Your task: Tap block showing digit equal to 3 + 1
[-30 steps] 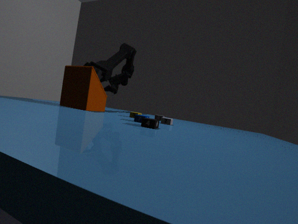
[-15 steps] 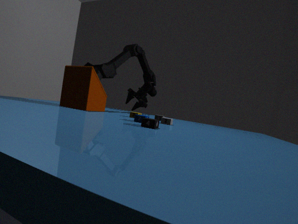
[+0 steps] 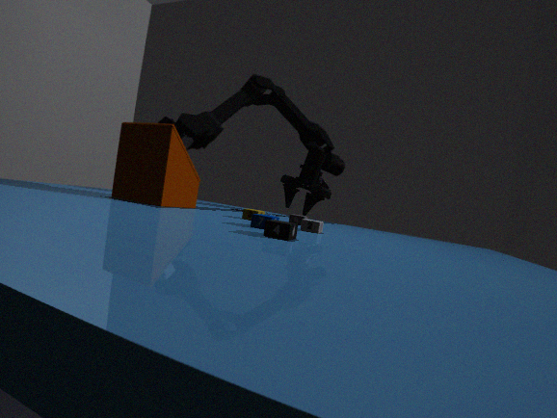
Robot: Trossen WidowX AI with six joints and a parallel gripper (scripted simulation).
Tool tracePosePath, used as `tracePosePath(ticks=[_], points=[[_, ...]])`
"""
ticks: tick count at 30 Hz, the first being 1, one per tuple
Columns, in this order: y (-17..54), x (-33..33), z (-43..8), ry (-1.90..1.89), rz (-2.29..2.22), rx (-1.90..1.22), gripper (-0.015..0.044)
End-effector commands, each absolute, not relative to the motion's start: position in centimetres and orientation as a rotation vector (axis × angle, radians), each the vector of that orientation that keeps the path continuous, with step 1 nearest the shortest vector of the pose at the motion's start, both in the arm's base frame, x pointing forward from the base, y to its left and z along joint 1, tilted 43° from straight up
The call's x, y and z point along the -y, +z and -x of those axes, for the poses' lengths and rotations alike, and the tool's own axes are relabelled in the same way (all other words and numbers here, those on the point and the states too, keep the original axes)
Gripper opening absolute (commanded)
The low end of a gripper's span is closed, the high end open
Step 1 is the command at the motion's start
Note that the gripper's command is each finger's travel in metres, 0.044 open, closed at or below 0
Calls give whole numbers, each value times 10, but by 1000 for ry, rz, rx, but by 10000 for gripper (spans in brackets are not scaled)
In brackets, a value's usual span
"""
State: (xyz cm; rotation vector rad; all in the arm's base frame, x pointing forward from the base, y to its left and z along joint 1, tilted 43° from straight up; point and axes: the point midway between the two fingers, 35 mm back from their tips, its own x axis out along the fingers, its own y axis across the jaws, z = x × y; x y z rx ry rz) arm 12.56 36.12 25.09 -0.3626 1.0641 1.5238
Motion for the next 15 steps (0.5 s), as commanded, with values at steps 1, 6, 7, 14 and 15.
tracePosePath(ticks=[1,6,7,14,15], points=[[214,-339,-184,1402,334,-1135,400],[180,-303,-237,1283,280,-1210,400],[173,-294,-247,1259,266,-1226,400],[126,-221,-303,1103,153,-1329,400],[120,-209,-309,1082,133,-1343,400]])
